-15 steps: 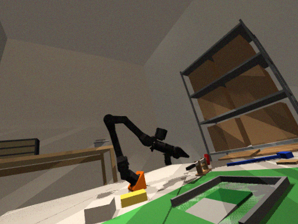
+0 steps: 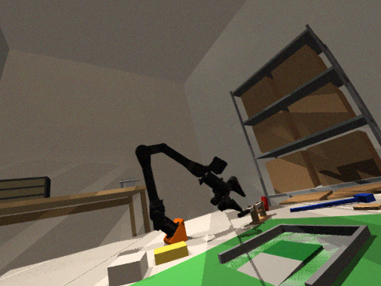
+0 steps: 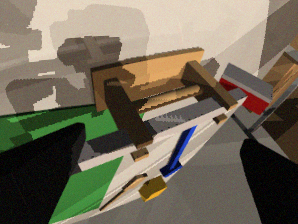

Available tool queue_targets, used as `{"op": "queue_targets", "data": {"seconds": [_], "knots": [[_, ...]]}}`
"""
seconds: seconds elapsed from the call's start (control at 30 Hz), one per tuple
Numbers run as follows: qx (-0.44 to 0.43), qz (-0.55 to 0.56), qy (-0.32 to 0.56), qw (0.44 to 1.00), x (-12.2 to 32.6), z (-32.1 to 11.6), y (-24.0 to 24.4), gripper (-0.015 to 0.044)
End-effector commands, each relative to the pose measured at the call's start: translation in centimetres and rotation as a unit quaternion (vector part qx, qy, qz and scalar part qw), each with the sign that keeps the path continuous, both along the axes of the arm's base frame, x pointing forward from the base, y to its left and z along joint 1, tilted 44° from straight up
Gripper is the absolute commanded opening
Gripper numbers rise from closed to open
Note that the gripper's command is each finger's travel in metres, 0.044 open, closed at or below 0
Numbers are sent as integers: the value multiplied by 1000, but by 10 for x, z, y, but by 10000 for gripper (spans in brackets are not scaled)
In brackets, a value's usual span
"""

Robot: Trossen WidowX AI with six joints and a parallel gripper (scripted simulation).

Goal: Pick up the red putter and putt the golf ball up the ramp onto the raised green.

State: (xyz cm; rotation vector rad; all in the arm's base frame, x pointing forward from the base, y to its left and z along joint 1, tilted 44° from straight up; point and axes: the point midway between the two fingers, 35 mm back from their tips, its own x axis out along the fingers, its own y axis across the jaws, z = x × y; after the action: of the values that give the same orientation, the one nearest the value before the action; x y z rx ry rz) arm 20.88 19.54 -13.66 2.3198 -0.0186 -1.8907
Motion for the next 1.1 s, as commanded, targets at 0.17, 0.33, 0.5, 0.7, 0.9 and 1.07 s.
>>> {"op": "queue_targets", "data": {"seconds": [0.17, 0.33, 0.5, 0.7, 0.9, 1.07], "knots": [[-84, -584, -17, 807, 53, 34, -34, 440], [-124, -716, -55, 684, 64, 54, -50, 440], [-127, -722, -57, 677, 65, 55, -51, 440], [-127, -722, -57, 677, 65, 55, -51, 440], [-127, -722, -57, 677, 65, 55, -51, 440], [-127, -722, -57, 677, 62, 44, -60, 440]]}}
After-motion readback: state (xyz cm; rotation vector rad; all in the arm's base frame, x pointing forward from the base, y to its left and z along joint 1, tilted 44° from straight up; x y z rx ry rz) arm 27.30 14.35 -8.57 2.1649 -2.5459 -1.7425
